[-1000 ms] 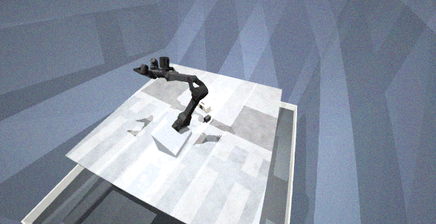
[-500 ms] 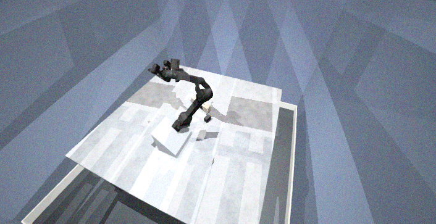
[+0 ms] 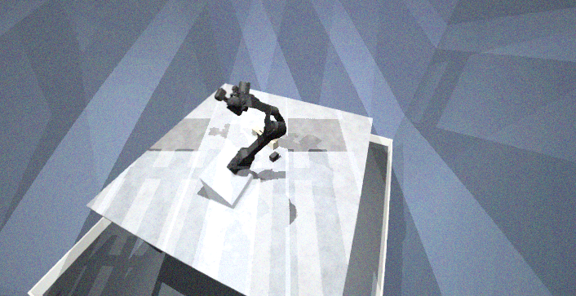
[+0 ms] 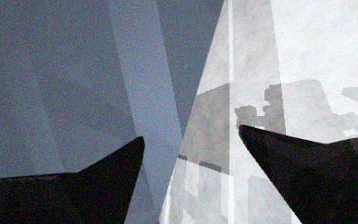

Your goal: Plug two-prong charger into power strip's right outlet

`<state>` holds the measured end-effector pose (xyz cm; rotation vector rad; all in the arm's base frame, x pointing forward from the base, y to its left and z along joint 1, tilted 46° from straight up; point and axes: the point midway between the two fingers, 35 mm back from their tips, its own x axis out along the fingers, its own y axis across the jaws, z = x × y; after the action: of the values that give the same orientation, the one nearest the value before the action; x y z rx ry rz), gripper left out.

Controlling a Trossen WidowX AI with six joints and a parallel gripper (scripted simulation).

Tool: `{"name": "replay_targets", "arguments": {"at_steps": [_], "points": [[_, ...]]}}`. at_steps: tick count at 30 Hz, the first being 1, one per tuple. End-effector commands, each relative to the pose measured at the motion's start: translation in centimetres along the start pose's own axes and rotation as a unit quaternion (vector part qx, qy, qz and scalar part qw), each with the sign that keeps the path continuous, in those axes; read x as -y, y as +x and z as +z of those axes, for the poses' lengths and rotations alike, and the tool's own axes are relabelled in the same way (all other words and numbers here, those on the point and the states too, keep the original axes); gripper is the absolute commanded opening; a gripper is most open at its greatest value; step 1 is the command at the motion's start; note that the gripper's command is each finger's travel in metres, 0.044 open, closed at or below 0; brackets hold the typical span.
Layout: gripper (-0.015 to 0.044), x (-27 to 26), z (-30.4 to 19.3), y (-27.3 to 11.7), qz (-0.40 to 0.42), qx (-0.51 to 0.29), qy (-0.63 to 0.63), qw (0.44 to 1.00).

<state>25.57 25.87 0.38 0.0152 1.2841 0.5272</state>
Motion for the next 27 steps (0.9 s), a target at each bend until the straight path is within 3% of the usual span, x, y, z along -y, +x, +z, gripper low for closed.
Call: {"name": "replay_targets", "arguments": {"at_steps": [1,27], "points": [[0.044,2.4,0.2,-0.7,-0.04,0.004,0.023,0.999],[0.044,18.2,-2.4,-8.9,-0.308,-0.012,0.17,0.936]]}}
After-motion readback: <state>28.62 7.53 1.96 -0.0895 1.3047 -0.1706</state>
